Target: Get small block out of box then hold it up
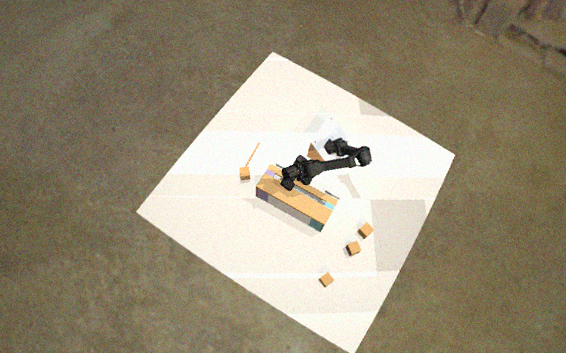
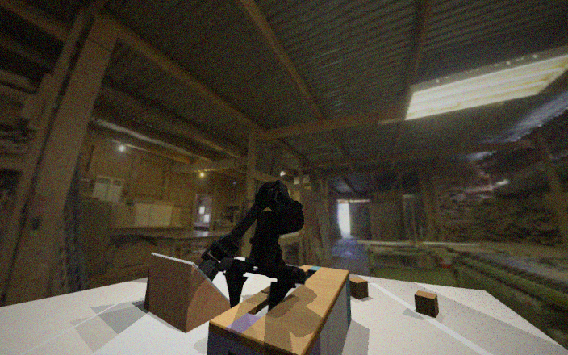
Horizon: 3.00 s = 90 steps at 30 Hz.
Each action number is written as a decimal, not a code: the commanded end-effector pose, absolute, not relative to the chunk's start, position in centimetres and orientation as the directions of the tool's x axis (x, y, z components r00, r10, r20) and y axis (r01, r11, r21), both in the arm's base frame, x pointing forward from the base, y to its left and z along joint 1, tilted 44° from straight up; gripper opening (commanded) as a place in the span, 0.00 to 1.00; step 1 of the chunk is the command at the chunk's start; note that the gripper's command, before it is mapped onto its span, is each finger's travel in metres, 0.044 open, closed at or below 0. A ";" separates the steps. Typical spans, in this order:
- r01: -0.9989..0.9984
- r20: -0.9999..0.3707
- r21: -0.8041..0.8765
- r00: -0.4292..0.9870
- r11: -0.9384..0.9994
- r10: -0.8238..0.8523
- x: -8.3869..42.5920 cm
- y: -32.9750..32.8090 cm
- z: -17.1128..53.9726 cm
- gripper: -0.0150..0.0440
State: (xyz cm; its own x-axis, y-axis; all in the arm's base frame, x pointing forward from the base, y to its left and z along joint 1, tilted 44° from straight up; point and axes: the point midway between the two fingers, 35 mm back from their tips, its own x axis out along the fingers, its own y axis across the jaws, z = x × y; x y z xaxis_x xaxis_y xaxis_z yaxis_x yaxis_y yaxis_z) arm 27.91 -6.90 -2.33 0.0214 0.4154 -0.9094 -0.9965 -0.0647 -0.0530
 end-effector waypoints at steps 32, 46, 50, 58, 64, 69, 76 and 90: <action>-0.997 -0.912 -0.042 0.014 -0.058 0.410 28.1 -14.0 -0.3 0.93; -0.952 -0.898 0.097 0.043 0.292 0.439 27.9 -14.2 -0.9 0.74; -0.737 -0.879 0.274 0.069 0.618 0.472 27.6 -14.6 -1.1 0.74; -0.035 -0.843 0.518 0.149 0.855 0.517 26.4 -16.4 -1.5 0.74; 0.435 -0.814 0.570 0.183 0.697 0.551 26.0 -16.7 -1.8 0.74; 0.667 -0.798 0.537 0.203 0.516 0.568 25.8 -16.9 -1.9 0.74; 0.890 -0.771 0.415 0.235 0.188 0.592 25.5 -17.1 -2.1 0.74; 0.879 -0.719 -0.048 0.299 -0.474 0.627 24.9 -17.7 -2.4 0.74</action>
